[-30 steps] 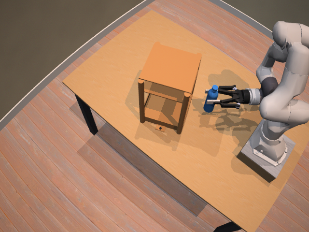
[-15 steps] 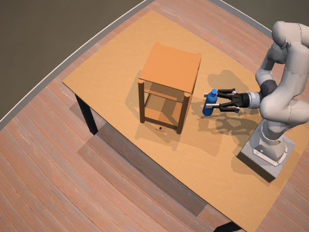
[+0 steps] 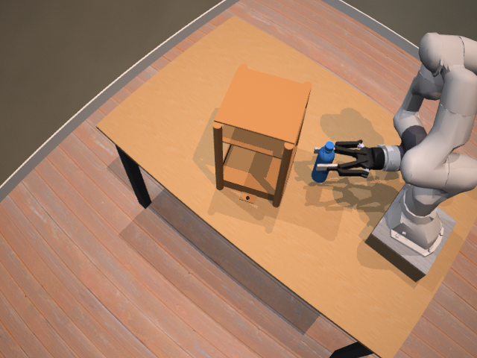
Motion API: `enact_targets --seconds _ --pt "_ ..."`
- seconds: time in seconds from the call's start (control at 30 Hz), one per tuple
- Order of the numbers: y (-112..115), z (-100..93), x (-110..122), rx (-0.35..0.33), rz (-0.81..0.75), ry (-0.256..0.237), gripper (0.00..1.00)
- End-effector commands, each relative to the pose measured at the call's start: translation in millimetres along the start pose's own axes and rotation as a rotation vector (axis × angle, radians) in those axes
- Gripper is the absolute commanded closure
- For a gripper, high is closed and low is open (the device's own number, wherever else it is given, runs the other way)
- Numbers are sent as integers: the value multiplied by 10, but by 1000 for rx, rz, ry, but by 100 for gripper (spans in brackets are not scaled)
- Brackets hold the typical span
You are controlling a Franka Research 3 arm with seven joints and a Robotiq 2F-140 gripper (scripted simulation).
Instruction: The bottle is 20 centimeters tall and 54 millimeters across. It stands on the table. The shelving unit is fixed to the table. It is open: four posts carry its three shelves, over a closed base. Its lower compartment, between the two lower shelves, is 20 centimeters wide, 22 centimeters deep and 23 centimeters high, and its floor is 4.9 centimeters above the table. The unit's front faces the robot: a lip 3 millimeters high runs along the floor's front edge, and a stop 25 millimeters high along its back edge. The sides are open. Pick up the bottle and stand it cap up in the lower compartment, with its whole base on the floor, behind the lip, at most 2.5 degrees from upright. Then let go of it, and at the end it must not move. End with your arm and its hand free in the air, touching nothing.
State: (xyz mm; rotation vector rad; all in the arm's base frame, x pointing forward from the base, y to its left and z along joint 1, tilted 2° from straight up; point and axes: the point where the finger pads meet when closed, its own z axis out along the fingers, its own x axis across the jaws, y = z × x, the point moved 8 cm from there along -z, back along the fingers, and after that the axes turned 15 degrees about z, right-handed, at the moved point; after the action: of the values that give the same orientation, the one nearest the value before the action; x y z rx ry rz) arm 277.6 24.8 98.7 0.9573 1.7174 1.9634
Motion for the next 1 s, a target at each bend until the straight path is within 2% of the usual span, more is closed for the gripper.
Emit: enact_targets --seconds 0.0,0.97 --pt "-10 12 19 1 -18 -1 100" --pt "-17 37 41 1 -18 -1 100"
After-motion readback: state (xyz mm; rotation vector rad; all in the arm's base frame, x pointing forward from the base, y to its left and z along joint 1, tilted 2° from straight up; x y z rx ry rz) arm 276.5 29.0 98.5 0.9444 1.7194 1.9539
